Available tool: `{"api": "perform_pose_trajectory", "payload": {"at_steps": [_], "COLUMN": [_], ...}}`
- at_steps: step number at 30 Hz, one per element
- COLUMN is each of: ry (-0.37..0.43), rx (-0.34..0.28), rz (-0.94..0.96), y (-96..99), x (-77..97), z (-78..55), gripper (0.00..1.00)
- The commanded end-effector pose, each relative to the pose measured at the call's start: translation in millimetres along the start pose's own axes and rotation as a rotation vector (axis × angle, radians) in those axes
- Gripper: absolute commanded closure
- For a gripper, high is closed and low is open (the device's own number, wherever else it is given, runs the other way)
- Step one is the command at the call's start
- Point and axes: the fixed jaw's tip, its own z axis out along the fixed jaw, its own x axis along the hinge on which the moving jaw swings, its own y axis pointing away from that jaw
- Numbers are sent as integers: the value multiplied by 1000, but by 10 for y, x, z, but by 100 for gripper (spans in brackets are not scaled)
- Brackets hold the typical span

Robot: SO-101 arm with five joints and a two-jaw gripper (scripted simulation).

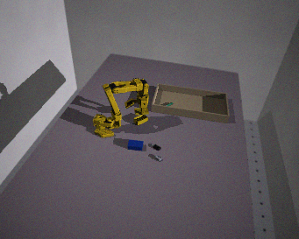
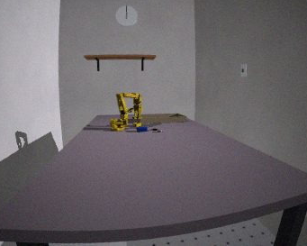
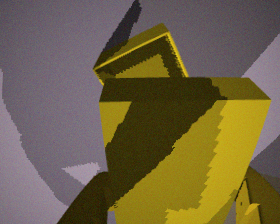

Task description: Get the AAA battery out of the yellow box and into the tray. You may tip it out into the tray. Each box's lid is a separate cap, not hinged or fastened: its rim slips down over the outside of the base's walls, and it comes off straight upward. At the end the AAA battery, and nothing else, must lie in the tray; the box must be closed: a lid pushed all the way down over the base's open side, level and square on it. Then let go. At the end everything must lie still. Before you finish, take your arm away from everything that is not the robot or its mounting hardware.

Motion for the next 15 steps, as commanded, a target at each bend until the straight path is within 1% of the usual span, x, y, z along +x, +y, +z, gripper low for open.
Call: {"api": "perform_pose_trajectory", "payload": {"at_steps": [1,15], "ry": [31,31], "rx": [9,9], "rz": [-2,-2], "y": [0,-2], "x": [49,58], "z": [-24,91], "gripper": [79,79]}}
